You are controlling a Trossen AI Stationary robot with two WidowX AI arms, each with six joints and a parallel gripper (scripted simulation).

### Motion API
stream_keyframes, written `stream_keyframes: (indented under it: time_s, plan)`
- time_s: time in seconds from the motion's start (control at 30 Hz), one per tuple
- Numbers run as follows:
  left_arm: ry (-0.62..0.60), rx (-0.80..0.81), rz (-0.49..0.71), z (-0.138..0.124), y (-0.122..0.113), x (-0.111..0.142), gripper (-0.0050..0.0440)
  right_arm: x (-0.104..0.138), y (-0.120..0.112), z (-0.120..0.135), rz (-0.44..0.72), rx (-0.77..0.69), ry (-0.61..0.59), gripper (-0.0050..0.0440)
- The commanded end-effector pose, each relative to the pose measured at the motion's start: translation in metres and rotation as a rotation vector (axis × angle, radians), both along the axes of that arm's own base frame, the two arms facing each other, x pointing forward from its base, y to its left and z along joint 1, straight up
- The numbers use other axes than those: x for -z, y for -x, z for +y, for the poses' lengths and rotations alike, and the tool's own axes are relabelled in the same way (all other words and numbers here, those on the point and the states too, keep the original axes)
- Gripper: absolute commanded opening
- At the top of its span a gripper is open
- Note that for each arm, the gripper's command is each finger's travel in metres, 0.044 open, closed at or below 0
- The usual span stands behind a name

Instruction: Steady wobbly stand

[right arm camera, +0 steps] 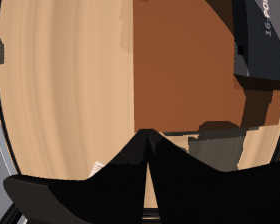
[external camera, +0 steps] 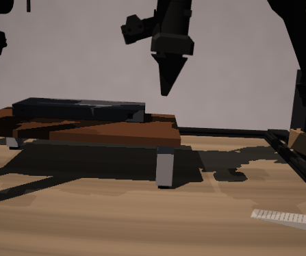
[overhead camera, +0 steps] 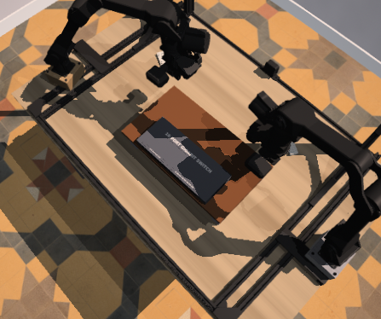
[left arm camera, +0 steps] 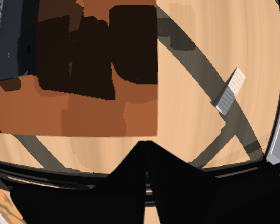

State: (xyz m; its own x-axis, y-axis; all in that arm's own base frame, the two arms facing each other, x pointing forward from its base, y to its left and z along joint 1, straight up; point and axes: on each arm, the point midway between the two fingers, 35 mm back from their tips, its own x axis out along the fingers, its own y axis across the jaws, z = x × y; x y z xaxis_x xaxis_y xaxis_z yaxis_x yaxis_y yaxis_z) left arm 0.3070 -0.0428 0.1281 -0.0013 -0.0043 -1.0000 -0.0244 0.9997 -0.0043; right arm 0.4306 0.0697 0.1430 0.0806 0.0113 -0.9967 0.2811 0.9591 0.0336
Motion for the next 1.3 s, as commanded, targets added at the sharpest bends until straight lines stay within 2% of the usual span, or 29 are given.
stream_keyframes:
  time_s: [0.0, 0.8, 0.83, 1.27]
  plan:
    - [0.0, 0.0, 0.0, 0.0, 0.0, 0.0, 0.0, 0.012, 0.007, -0.001, 0.067, 0.012, 0.009, 0.0]
    - [0.0, 0.0, 0.0, 0.0, 0.0, 0.0, 0.0, 0.014, 0.009, -0.001, 0.081, 0.014, 0.011, 0.0]
    - [0.0, 0.0, 0.0, 0.0, 0.0, 0.0, 0.0, 0.066, 0.009, -0.001, 0.081, 0.014, 0.011, 0.0]
    - [0.0, 0.0, 0.0, 0.0, 0.0, 0.0, 0.0, 0.066, 0.009, -0.001, 0.081, 0.014, 0.011, 0.0]
